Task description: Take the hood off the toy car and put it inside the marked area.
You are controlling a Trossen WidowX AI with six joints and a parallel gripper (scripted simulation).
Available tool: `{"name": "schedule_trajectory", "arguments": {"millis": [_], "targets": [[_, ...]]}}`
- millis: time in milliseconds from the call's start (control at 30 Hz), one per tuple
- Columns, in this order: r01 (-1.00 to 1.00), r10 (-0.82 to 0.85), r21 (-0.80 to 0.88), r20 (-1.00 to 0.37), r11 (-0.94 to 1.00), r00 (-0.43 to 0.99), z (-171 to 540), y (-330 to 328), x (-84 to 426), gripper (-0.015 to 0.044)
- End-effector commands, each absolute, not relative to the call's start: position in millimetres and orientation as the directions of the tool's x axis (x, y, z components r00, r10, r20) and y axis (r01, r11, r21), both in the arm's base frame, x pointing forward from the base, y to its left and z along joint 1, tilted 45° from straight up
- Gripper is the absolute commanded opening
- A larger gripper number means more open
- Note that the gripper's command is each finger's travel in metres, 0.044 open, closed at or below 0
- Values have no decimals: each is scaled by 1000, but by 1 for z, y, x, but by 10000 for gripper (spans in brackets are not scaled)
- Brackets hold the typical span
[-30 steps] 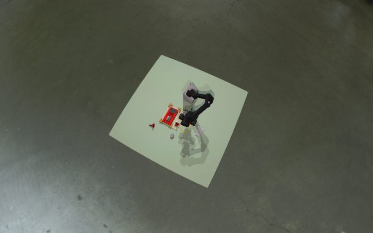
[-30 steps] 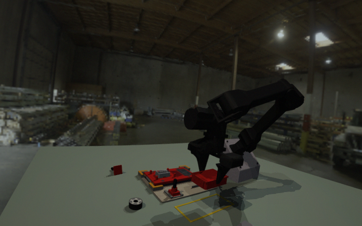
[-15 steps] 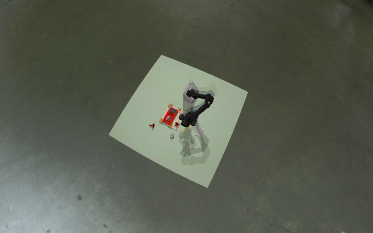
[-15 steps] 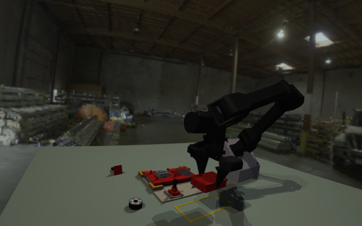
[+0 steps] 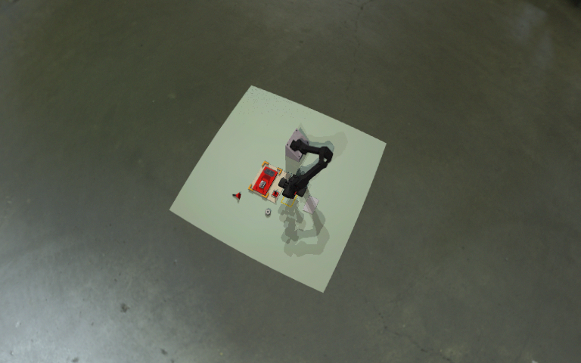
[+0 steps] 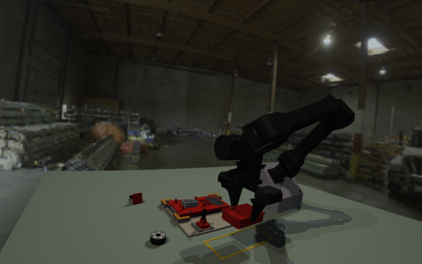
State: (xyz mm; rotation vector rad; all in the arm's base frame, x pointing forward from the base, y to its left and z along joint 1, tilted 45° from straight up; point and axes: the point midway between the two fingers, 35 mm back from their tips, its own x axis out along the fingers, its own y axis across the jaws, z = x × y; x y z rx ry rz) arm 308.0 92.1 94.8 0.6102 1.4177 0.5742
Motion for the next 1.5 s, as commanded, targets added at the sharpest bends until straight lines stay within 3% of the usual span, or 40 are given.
{"name": "schedule_trajectory", "arguments": {"millis": [0,1467], "targets": [[2,692,693,-719,720,67,91,94,308,0],[2,694,696,-717,718,67,71,115,308,0]]}}
